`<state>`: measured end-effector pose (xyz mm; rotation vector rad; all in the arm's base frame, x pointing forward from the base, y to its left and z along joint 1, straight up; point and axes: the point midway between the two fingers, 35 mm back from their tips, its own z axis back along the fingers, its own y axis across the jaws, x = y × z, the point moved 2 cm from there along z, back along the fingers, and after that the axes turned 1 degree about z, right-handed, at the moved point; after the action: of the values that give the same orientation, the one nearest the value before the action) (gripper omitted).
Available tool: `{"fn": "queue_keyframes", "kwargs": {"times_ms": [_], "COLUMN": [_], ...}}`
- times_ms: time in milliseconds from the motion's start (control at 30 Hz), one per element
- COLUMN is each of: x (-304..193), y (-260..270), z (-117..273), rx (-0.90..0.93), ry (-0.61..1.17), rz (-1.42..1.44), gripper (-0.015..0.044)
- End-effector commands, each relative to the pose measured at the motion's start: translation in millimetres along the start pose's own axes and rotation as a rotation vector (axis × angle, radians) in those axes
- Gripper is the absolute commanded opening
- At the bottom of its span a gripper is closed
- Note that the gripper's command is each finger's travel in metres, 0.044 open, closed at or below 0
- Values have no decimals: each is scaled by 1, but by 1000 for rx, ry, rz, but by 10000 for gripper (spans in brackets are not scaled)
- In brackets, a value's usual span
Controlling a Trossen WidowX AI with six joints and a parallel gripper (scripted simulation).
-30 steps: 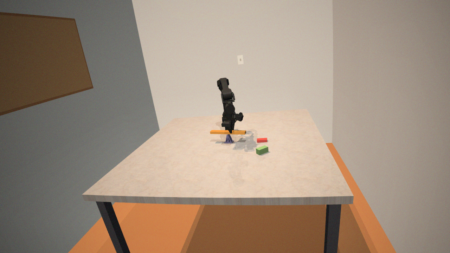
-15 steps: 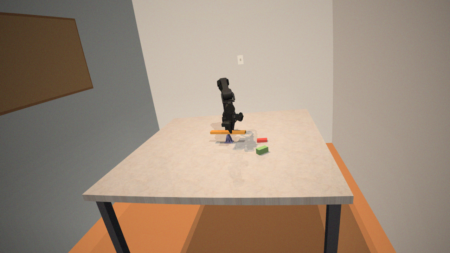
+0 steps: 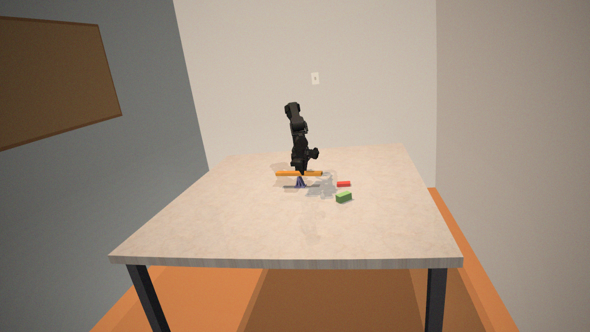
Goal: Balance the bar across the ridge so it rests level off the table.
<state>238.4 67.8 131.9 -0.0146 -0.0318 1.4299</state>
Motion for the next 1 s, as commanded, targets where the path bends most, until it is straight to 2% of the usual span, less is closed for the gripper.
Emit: {"fn": "queue_keyframes", "kwargs": {"times_ms": [0,600,900,967], "x": [0,0,0,0], "y": [0,0,0,0], "z": [0,0,0,0], "rx": [0,0,0,0], "ry": [0,0,0,0], "rz": [0,0,0,0], "gripper": [172,185,421,440]}}
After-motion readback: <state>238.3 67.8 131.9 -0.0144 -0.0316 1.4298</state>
